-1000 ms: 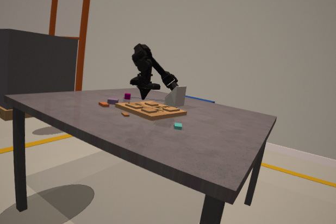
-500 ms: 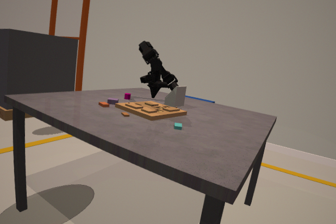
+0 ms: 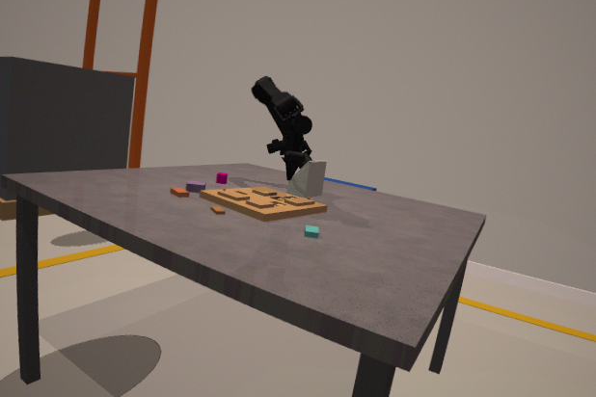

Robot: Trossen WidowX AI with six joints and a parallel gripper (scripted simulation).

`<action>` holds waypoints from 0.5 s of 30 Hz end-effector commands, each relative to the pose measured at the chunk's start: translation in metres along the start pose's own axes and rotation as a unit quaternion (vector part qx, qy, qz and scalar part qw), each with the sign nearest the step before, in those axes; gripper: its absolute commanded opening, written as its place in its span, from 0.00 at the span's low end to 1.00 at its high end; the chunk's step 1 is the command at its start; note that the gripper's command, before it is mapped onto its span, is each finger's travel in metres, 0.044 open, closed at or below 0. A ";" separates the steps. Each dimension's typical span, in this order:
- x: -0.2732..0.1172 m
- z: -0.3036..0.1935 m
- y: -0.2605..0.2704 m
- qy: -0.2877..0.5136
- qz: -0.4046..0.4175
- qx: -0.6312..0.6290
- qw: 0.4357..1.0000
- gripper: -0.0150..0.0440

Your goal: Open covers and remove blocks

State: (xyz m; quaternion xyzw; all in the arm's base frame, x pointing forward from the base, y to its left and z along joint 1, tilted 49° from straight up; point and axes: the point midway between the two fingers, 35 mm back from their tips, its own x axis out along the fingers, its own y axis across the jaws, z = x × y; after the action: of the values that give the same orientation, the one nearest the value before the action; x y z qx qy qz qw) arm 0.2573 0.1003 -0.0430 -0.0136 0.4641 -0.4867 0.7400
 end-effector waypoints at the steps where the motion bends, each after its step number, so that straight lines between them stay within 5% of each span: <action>1: 0.002 -0.020 -0.018 0.000 -0.003 0.066 0.998 0.25; 11: 0.004 -0.033 -0.032 -0.003 -0.005 0.107 0.994 0.25; 15: 0.004 -0.033 -0.032 -0.002 -0.006 -0.056 0.998 0.25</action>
State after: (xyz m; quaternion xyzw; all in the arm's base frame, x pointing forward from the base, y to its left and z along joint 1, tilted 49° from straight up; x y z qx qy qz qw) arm 0.2147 0.0960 -0.0487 0.0184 0.4376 -0.5117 0.7391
